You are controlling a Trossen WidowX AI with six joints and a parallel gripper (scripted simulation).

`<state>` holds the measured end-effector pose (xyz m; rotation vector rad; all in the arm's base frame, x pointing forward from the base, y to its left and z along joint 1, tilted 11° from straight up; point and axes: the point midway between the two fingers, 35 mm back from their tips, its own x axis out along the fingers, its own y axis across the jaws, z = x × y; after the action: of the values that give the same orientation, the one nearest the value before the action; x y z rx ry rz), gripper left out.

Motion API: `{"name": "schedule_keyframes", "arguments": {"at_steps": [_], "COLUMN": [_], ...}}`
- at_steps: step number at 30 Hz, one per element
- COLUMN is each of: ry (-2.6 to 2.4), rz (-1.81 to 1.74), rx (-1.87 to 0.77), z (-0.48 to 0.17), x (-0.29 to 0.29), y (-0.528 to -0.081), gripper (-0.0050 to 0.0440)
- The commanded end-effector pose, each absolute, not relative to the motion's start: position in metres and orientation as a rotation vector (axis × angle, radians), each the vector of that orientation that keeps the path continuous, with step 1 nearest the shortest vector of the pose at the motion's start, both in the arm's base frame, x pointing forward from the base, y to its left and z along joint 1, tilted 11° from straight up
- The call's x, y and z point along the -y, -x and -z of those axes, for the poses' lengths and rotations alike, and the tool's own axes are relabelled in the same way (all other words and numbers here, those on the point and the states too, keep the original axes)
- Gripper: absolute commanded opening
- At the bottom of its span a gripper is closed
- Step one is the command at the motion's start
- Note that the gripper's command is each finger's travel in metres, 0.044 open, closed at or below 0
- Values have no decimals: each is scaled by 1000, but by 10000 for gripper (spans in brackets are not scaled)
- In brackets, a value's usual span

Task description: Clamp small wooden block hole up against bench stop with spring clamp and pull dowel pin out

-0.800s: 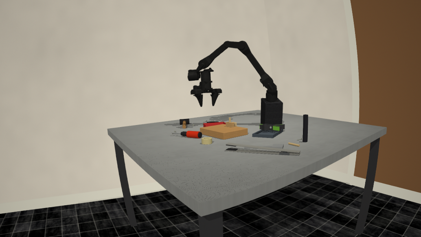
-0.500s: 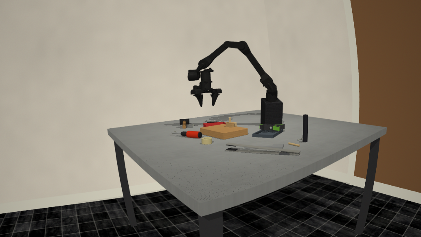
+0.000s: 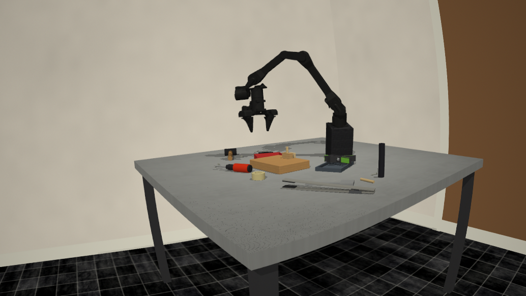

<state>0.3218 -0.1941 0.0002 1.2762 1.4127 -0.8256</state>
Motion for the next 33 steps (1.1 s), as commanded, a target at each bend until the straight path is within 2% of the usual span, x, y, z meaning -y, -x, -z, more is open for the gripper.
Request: {"name": "schedule_keyframes", "arguments": {"at_steps": [1, 12, 33], "ry": [-1269, -1269, -1269], "rz": [820, 820, 820], "rx": [-1398, -1398, -1398], "z": [-20, -52, -52], "x": [198, 202, 202], "y": [-322, -317, -317], "gripper": [440, 440, 440]}}
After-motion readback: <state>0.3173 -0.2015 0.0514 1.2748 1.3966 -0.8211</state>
